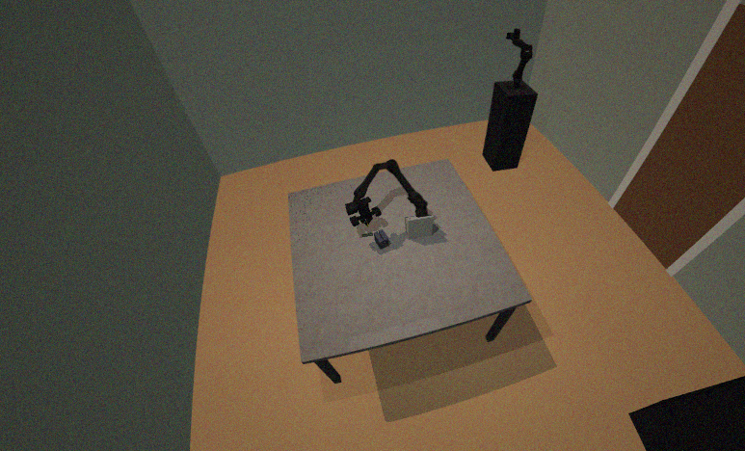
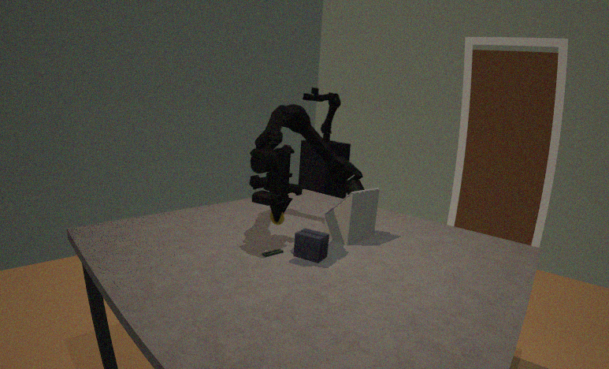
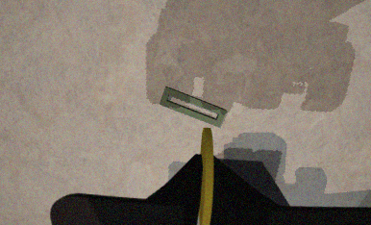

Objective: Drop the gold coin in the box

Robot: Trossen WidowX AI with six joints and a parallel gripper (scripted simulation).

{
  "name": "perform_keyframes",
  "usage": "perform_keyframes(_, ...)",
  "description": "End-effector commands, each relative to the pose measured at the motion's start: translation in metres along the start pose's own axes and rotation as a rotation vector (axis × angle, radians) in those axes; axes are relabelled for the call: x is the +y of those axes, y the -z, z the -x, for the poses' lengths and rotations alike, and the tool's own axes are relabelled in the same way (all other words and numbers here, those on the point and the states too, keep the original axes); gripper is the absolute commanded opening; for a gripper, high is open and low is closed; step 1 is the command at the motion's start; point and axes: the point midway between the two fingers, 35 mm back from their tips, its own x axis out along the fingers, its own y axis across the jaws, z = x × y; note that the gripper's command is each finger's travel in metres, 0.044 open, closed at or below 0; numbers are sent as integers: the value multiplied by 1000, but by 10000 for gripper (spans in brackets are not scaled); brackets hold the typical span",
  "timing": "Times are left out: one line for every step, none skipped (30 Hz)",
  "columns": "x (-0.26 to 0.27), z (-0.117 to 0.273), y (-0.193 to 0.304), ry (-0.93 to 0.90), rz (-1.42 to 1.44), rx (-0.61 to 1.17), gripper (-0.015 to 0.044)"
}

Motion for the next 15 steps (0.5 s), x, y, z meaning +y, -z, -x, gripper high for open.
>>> perform_keyframes(1, 1, 1, -5, -28, 3, 0)
perform_keyframes(1, 1, 2, -5, -28, 3, 0)
perform_keyframes(0, 1, 3, -5, -28, 3, 0)
perform_keyframes(0, 1, 5, -5, -27, 4, 0)
perform_keyframes(-1, 1, 7, -5, -27, 4, 0)
perform_keyframes(-2, 1, 10, -6, -27, 5, 0)
perform_keyframes(-2, 1, 12, -6, -27, 5, 0)
perform_keyframes(-3, 1, 15, -6, -27, 6, 0)
perform_keyframes(-4, 2, 17, -6, -27, 6, 0)
perform_keyframes(-4, 2, 20, -6, -27, 7, 0)
perform_keyframes(-5, 2, 22, -6, -27, 7, 0)
perform_keyframes(-6, 2, 25, -7, -27, 8, 0)
perform_keyframes(-7, 2, 27, -7, -26, 8, 0)
perform_keyframes(-8, 2, 30, -7, -26, 9, 0)
perform_keyframes(-9, 2, 32, -7, -26, 9, 0)
